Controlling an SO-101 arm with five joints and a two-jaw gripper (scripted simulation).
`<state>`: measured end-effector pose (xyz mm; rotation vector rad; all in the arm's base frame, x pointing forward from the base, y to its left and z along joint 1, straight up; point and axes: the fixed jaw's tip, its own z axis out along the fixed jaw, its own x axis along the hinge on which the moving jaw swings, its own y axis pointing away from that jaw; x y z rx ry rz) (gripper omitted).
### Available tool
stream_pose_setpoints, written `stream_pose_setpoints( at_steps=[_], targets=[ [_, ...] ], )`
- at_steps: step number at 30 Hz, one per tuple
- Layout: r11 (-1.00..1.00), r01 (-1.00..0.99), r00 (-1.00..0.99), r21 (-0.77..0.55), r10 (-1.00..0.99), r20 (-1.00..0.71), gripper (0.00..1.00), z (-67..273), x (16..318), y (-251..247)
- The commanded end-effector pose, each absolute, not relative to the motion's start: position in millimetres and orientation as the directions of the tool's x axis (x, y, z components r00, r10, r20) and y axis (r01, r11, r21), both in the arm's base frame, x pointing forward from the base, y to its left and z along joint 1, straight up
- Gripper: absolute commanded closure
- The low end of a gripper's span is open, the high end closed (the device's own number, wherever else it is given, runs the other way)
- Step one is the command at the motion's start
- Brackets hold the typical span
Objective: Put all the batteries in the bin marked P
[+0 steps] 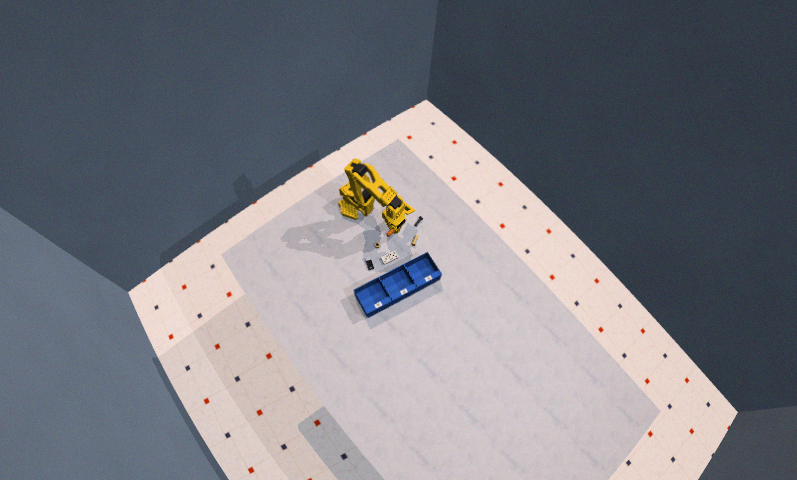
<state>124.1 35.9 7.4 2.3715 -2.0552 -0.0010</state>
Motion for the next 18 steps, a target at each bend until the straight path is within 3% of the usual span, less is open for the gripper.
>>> stream_pose_setpoints(
  at_steps=[1, 18],
  targets=[
    [-0.156, -0.988, 0.156, -0.011, -0.988, -0.001, 1.00, 8.8, 126.1, 37.4],
    [-0.156, -0.988, 0.156, -0.011, -0.988, -0.001, 1.00, 43.7, 130.6, 38.3]
  ],
)
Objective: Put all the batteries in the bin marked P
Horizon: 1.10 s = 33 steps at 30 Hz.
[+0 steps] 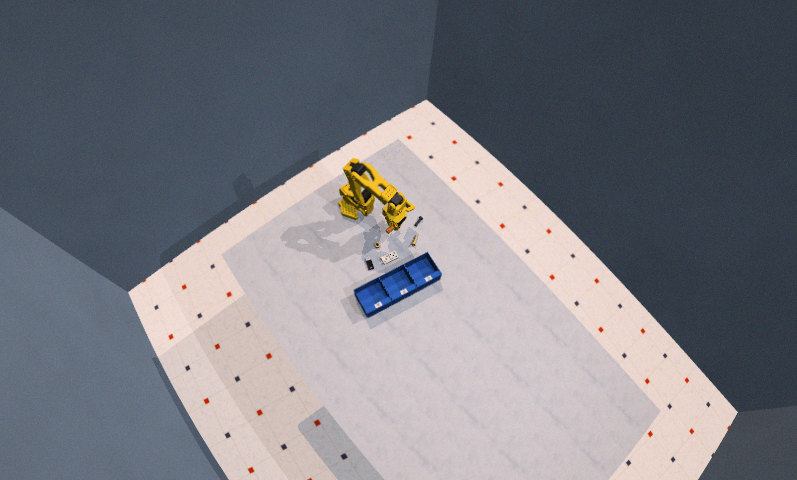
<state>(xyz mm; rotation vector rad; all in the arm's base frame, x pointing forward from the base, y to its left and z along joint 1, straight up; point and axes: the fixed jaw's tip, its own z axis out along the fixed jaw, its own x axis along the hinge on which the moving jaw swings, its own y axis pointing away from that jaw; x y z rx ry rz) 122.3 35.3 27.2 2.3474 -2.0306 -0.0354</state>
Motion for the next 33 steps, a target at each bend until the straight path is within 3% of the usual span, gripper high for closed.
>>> stream_pose_setpoints(
  at_steps=[1, 18, 33],
  targets=[
    [-0.156, -0.988, 0.156, -0.011, -0.988, -0.001, 1.00, 46.3, 130.6, 38.3],
    [-0.166, -0.986, 0.166, -0.012, -0.986, -0.001, 1.00, 57.7, 131.2, 37.2],
    [-0.350, -0.936, 0.350, -0.019, -0.937, 0.004, 1.00, 69.0, 155.8, 19.4]
  ],
)
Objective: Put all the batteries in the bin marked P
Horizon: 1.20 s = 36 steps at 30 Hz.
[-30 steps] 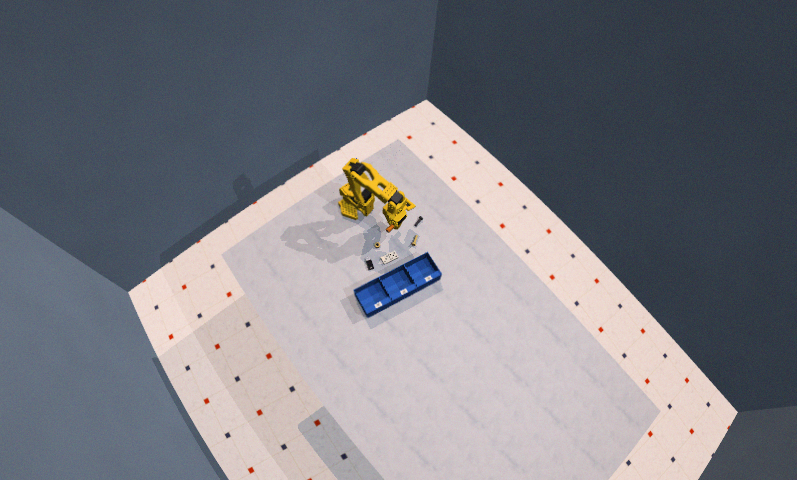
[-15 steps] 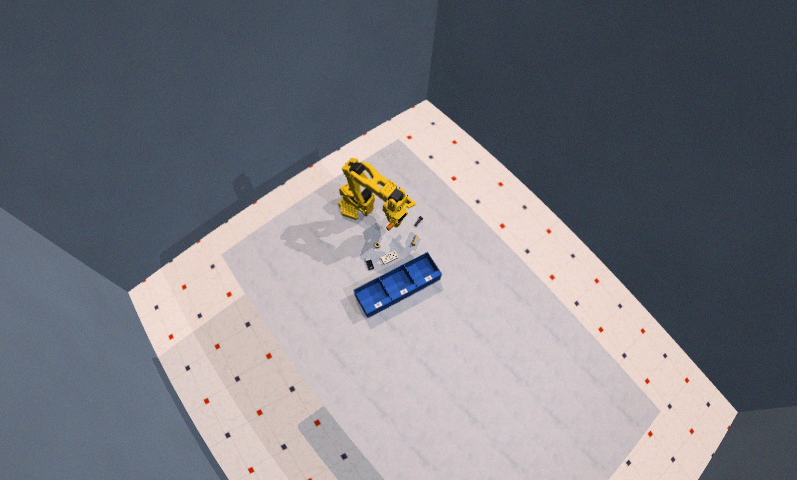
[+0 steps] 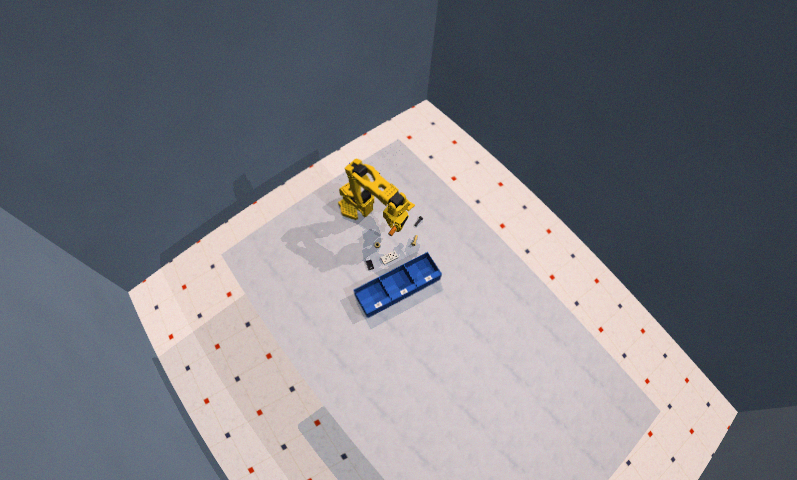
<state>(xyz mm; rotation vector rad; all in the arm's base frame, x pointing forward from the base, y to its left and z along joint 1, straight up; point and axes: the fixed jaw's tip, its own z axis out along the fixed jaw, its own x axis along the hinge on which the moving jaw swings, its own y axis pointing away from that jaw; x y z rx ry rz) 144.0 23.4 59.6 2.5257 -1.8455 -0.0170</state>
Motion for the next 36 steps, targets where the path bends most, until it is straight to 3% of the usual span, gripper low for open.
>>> stream_pose_setpoints(
  at_steps=[1, 20, 36],
  targets=[
    [-0.366, -0.930, 0.366, -0.020, -0.931, 0.005, 1.00, 69.8, 157.9, 17.6],
    [-0.452, -0.892, 0.452, -0.025, -0.892, 0.011, 1.00, 74.6, 169.5, 7.2],
    [-0.633, -0.772, 0.632, -0.048, -0.774, 0.043, 1.00, 86.9, 197.7, -13.5]
  ],
)
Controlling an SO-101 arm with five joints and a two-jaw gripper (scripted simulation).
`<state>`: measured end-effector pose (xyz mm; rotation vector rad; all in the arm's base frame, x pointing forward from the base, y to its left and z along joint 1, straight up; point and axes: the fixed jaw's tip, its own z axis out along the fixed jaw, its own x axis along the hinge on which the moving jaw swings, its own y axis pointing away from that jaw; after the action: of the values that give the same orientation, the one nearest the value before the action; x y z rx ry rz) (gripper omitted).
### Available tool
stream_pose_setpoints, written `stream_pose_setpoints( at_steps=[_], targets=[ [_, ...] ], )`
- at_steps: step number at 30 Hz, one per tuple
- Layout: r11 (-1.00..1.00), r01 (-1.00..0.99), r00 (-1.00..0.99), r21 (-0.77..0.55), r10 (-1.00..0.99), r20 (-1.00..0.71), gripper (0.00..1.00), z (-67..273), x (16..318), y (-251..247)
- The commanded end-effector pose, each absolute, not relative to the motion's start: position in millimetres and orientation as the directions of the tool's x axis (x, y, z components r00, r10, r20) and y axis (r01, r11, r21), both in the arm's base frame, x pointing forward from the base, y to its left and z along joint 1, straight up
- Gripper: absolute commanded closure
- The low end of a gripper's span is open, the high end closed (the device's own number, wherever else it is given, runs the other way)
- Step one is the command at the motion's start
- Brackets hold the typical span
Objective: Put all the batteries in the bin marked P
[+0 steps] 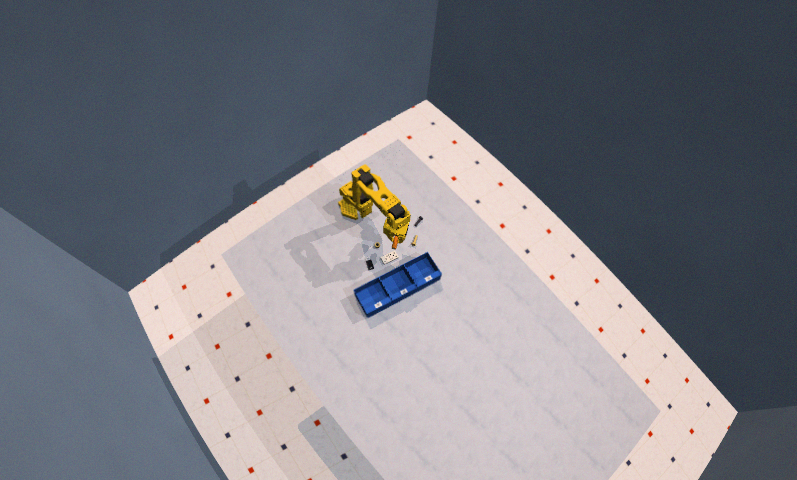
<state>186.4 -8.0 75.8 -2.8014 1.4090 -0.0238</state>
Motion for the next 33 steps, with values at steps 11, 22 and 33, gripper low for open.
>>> stream_pose_setpoints(
  at_steps=[11, 22, 33],
  targets=[
    [-0.680, -0.731, 0.678, -0.052, -0.733, 0.055, 1.00, 89.7, 205.0, -20.3],
    [-0.725, -0.686, 0.721, -0.060, -0.689, 0.075, 1.00, 90.1, 213.5, -25.8],
    [-0.825, -0.562, 0.814, -0.066, -0.565, 0.132, 1.00, 90.2, 233.9, -40.8]
  ],
)
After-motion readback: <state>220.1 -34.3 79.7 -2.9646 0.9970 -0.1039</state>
